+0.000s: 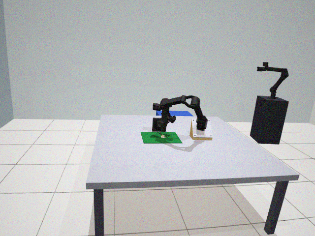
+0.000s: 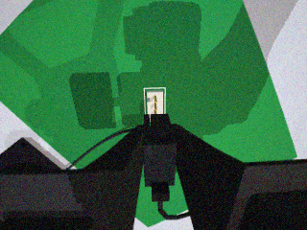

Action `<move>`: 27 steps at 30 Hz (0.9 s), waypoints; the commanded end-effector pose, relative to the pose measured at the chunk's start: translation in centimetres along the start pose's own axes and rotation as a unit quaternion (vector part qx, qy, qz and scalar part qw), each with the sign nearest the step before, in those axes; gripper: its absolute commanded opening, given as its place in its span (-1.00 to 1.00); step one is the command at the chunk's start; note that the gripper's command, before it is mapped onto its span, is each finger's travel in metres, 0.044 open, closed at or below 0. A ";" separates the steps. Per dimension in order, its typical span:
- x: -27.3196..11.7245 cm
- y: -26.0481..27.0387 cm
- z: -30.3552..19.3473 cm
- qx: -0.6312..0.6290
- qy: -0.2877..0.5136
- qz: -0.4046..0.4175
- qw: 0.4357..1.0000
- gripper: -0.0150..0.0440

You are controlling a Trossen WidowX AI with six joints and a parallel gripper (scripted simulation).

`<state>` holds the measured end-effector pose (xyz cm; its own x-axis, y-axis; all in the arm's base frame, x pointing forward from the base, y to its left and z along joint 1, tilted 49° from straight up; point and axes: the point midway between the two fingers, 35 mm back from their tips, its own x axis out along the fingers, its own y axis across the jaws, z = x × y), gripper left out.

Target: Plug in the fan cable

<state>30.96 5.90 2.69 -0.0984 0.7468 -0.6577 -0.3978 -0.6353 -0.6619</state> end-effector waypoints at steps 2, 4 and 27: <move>-0.1 0.0 0.4 -0.003 0.000 0.002 1.000 -0.49; -0.1 0.0 0.4 -0.003 0.000 0.002 1.000 -0.49; 2.1 -0.1 0.6 -0.001 0.000 0.002 1.000 -0.49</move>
<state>30.40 7.53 1.70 -0.0987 0.7408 -0.6644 -0.3872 -0.6436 -0.6602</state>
